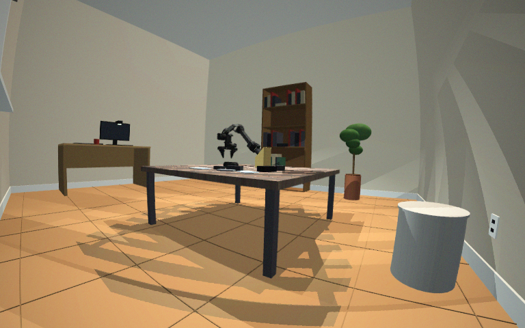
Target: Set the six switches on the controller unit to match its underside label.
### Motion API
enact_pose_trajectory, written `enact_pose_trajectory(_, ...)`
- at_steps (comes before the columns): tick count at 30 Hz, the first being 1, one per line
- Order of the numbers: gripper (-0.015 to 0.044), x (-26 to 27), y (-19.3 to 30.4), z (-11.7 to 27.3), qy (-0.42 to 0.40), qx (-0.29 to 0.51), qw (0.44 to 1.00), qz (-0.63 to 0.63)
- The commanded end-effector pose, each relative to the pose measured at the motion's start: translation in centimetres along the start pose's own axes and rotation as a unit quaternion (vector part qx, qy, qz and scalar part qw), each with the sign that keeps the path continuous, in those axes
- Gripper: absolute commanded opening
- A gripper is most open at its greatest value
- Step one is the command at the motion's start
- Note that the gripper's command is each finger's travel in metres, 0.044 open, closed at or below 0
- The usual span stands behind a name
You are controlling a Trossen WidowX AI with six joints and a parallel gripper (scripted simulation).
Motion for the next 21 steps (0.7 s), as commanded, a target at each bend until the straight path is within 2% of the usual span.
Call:
enact_pose_trajectory(1, 0.0440, -0.4, 0.6, 0.1, -0.010, 0.002, 0.999, 0.049)
enact_pose_trajectory(21, 0.0440, -0.5, 0.5, -2.2, -0.010, 0.001, 0.999, 0.049)
Point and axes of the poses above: the point midway between the two fingers, 35 mm back from their tips, its own z axis back along the fingers, its own x axis across the jaws, y = z × x, the point moved 4 cm from there along z, back along the fingers, and after that the axes turned 5 degrees about z, right-handed, at the moved point
